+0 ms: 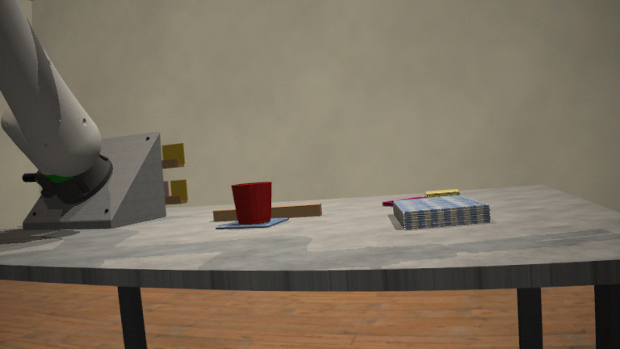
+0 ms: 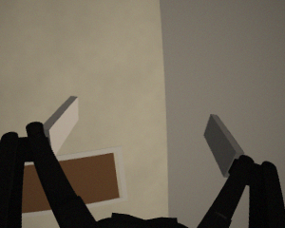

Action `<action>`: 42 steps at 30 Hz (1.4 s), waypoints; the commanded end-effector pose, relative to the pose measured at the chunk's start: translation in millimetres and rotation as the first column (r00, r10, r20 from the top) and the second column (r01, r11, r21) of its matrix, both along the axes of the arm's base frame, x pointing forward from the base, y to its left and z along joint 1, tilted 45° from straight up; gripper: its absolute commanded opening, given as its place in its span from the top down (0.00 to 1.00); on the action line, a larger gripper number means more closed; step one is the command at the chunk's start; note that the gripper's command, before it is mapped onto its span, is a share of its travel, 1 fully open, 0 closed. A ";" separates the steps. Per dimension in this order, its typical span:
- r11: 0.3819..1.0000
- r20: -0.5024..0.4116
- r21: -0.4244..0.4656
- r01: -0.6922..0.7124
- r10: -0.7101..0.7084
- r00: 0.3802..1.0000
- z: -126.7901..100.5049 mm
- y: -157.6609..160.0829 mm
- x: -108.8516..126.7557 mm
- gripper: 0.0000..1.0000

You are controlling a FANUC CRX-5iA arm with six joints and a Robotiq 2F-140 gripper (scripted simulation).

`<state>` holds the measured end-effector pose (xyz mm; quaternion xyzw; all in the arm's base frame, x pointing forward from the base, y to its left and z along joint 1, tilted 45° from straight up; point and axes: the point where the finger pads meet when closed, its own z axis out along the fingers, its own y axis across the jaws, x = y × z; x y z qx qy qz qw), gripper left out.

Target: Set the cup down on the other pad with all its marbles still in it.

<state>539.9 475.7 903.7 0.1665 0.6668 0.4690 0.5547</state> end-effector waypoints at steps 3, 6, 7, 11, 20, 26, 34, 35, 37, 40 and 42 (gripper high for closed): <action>1.000 0.000 0.000 0.000 0.000 1.000 0.1 0.2 -0.3 0.00; 1.000 0.000 0.000 0.000 0.000 1.000 0.1 0.2 -0.3 0.00; 1.000 0.000 0.000 0.000 0.000 1.000 0.1 0.2 -0.3 0.00; 1.000 0.000 0.000 0.000 0.000 1.000 0.1 0.2 -0.3 0.00; 1.000 -0.034 -0.014 0.017 -0.017 0.999 -23.3 1.3 12.1 1.00; 0.977 -0.290 -0.140 0.162 -0.197 0.936 -149.3 -8.5 65.1 1.00; 0.977 -0.290 -0.140 0.162 -0.197 0.936 -216.9 -21.1 94.0 1.00; 0.954 -0.377 -0.200 0.221 -0.283 0.882 -249.0 -40.4 103.1 1.00; 0.954 -0.377 -0.200 0.221 -0.283 0.882 -272.7 -41.7 109.7 1.00; 0.919 -0.458 -0.272 0.284 -0.383 0.802 -318.1 -57.1 118.3 1.00; 0.919 -0.458 -0.272 0.284 -0.383 0.802 -350.8 -65.9 125.1 1.00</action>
